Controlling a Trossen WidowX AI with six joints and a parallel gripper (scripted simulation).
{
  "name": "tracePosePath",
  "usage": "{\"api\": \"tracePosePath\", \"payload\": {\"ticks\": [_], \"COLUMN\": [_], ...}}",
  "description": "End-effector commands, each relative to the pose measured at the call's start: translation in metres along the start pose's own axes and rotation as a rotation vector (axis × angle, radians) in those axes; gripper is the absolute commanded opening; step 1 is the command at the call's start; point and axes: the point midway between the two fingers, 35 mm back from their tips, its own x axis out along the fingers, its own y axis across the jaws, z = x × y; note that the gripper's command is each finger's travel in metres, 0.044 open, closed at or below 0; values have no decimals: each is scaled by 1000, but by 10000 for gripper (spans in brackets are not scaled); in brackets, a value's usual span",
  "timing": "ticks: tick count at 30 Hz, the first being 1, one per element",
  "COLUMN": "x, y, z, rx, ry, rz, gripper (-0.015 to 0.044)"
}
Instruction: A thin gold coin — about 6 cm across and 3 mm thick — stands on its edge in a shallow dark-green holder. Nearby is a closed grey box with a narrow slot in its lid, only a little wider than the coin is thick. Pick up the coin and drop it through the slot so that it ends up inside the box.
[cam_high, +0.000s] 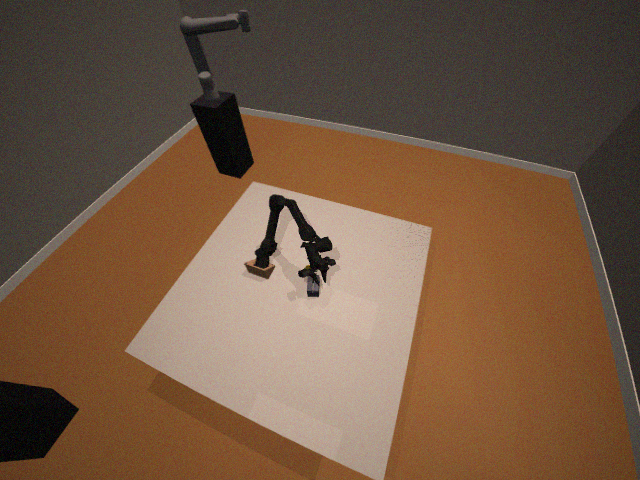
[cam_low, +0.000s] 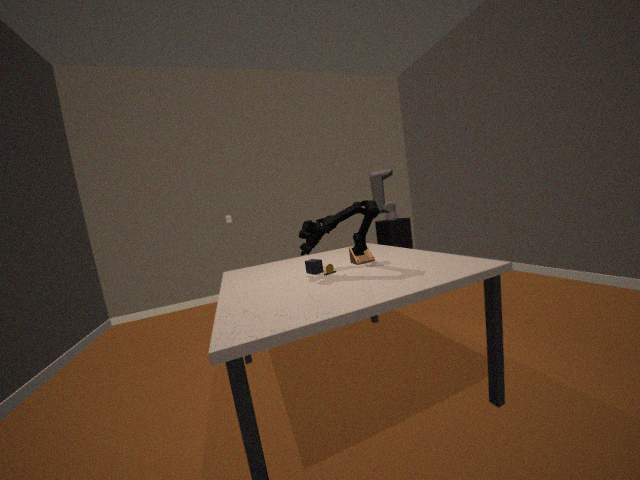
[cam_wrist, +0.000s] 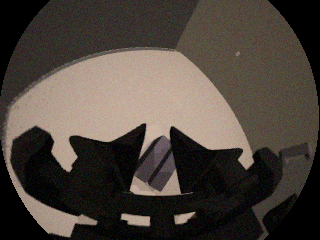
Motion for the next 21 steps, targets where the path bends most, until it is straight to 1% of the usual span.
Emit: {"api": "tracePosePath", "payload": {"ticks": [1,7,12,21], "x": [-49,-83,-104,-106], "y": [-7,1,8,9], "z": [-54,-73,-80,-81], "rx": [-563,-710,-822,-829], "ry": [506,651,686,688], "rz": [186,387,540,551], "gripper": [161,161,161,161]}}
